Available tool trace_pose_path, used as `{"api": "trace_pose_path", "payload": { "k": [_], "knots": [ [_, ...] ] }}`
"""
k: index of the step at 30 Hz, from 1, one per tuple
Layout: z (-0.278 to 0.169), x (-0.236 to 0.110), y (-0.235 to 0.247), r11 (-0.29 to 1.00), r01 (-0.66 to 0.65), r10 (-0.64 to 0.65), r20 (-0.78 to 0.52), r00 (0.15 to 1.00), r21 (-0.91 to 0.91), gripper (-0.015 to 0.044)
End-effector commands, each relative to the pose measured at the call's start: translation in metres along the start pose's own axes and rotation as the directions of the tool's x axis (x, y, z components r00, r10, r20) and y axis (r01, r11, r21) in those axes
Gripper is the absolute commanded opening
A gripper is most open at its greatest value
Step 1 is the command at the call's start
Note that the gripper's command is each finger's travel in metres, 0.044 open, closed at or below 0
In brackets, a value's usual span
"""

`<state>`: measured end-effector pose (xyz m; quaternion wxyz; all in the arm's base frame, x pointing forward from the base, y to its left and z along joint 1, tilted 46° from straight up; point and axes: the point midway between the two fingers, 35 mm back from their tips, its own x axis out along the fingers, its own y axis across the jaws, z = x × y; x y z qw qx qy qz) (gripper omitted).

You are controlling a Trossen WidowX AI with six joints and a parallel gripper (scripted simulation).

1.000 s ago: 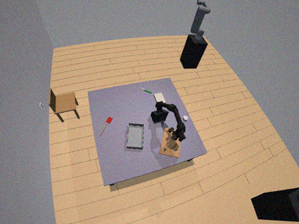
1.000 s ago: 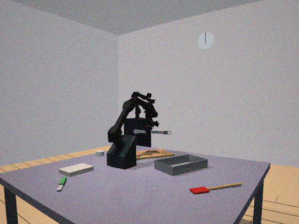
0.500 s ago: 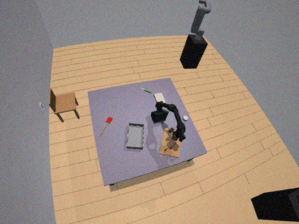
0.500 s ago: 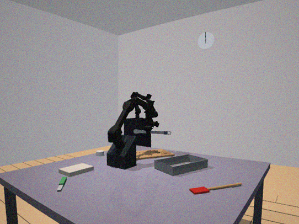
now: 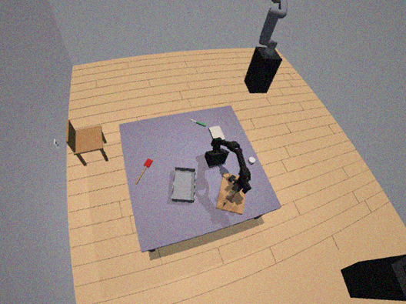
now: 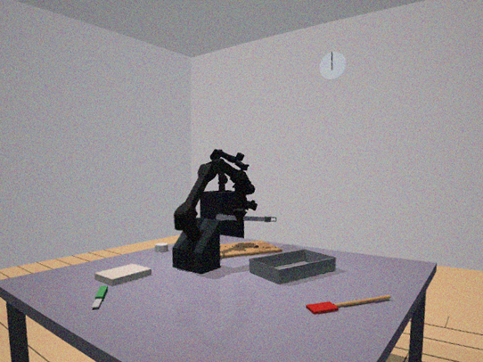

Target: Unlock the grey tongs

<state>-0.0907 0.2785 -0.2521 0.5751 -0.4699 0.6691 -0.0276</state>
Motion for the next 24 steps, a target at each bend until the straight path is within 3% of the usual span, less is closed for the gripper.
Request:
{"api": "trace_pose_path", "payload": {
  "k": [1,24],
  "knots": [
    [-0.001,0.007,0.000,1.000,-0.008,0.008,0.000,1.000,0.003,-0.0150],
    [-0.002,0.046,-0.002,0.999,-0.046,0.046,0.019,0.999,0.002,-0.0150]
  ]
}}
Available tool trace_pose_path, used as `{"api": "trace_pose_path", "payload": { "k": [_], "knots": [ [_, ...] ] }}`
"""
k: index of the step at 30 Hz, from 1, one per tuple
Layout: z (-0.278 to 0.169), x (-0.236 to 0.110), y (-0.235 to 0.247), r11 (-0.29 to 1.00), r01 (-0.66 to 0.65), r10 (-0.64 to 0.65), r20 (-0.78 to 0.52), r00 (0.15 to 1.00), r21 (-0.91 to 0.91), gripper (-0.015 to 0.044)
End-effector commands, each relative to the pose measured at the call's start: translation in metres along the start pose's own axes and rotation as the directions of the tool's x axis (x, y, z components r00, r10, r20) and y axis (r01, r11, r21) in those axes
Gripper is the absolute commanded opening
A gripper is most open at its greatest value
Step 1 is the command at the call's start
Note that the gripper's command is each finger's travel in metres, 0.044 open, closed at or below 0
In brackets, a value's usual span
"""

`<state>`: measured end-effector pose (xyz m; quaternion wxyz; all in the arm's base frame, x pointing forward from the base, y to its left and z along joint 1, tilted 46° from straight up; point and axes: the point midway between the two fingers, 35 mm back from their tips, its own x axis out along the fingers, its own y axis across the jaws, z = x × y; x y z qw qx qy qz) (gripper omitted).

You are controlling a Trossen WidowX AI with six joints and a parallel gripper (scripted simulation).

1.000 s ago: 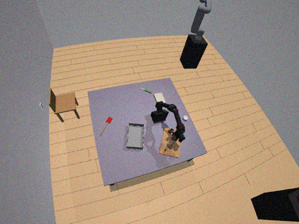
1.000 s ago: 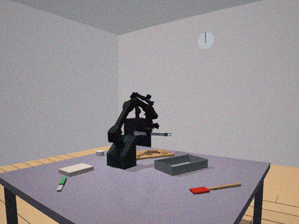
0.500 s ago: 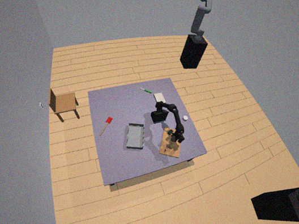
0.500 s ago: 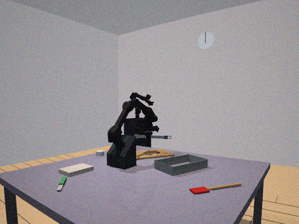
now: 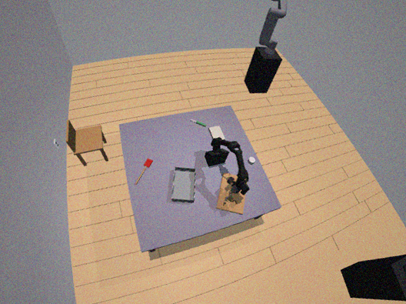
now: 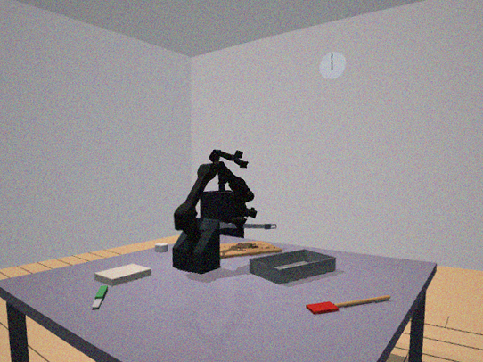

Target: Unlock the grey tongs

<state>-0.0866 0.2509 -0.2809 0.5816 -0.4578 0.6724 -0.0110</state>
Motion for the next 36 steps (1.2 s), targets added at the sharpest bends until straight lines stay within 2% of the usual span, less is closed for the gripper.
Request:
{"api": "trace_pose_path", "payload": {
  "k": [1,22,30,36],
  "knots": [
    [-0.001,0.007,-0.001,1.000,-0.009,0.009,0.001,1.000,0.005,-0.0150],
    [-0.005,0.040,-0.010,0.999,-0.044,0.043,0.017,0.999,0.004,-0.0150],
    [-0.005,0.042,-0.011,0.999,-0.046,0.046,0.019,0.999,0.004,-0.0150],
    [-0.005,0.042,-0.011,0.999,-0.041,0.041,0.020,0.999,-0.001,0.0007]
  ]
}}
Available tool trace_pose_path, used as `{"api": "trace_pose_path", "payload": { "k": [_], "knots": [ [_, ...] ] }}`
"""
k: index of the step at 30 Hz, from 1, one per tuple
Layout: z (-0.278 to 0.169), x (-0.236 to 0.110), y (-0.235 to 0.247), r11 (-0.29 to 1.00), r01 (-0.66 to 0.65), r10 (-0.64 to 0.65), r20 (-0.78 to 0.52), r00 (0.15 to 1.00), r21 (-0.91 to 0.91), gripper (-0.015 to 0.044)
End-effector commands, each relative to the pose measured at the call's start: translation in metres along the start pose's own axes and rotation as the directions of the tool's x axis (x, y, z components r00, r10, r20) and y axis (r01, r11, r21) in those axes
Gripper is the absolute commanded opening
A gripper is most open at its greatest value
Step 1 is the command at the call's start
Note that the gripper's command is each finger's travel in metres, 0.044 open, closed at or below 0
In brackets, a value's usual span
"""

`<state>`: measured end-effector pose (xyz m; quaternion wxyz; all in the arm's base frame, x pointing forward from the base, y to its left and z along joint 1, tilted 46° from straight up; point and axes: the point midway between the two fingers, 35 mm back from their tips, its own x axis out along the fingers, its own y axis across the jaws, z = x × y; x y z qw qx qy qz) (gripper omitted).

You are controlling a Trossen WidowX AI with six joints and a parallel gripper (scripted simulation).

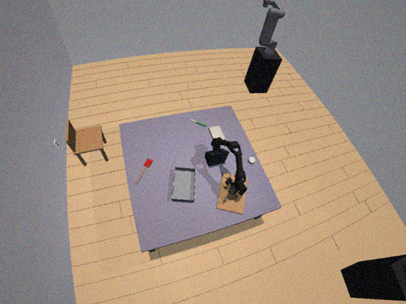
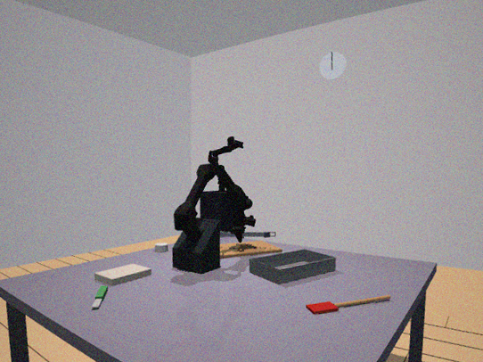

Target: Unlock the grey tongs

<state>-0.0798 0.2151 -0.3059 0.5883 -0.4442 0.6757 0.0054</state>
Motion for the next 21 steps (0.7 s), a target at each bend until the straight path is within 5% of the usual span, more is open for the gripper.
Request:
{"api": "trace_pose_path", "payload": {
  "k": [1,16,21],
  "knots": [
    [0.0001,-0.0004,0.0002,1.000,-0.001,0.001,0.000,1.000,0.000,0.0034],
    [0.0001,-0.0004,0.0002,1.000,-0.001,0.001,0.000,1.000,0.000,0.0427],
    [0.0012,-0.0073,-0.0043,1.000,0.005,-0.005,-0.001,1.000,0.001,0.0440]
  ]
}}
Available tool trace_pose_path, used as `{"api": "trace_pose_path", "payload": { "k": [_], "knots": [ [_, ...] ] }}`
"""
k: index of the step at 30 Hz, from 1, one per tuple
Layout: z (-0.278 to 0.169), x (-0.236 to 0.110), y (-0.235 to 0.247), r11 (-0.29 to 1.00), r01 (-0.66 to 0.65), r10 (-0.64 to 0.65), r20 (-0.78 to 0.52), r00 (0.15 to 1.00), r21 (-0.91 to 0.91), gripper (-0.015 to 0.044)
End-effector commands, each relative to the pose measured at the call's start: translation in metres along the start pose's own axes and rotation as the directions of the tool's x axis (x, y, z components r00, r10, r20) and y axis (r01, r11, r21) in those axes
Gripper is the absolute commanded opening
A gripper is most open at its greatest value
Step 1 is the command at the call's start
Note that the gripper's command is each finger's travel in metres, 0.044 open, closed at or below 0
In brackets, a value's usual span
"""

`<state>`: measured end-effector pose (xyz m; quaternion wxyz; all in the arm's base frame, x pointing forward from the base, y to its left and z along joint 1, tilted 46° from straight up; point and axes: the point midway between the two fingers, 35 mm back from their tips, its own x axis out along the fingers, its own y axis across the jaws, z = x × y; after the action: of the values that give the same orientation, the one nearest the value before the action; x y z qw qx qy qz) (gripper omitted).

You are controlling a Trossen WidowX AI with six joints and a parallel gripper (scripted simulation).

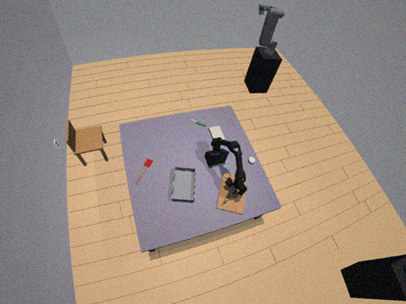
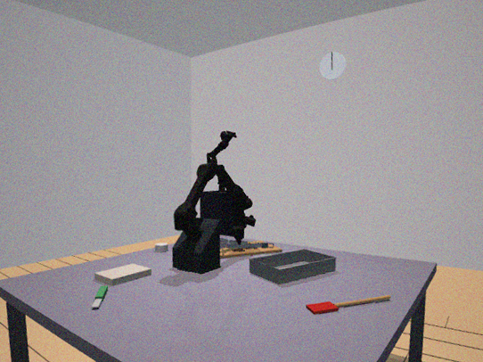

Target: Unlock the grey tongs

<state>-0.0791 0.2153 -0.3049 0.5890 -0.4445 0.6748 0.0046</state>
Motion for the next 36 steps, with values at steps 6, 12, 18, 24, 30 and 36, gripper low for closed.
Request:
{"api": "trace_pose_path", "payload": {
  "k": [6,12,18,24,30,36],
  "knots": [
    [0.009,-0.063,-0.051,0.999,0.050,-0.050,-0.020,0.999,0.009,0.0440],
    [0.010,-0.122,-0.123,0.994,0.112,-0.112,-0.053,0.992,0.004,0.0440],
    [0.010,-0.127,-0.132,0.993,0.119,-0.119,-0.058,0.991,0.003,0.0440],
    [0.011,-0.150,-0.127,0.994,0.112,-0.112,-0.057,0.992,0.007,0.0440],
    [0.011,-0.178,-0.124,0.994,0.105,-0.104,-0.056,0.993,0.012,0.0440],
    [0.011,-0.178,-0.124,0.994,0.105,-0.104,-0.056,0.993,0.012,0.0440]
  ]
}}
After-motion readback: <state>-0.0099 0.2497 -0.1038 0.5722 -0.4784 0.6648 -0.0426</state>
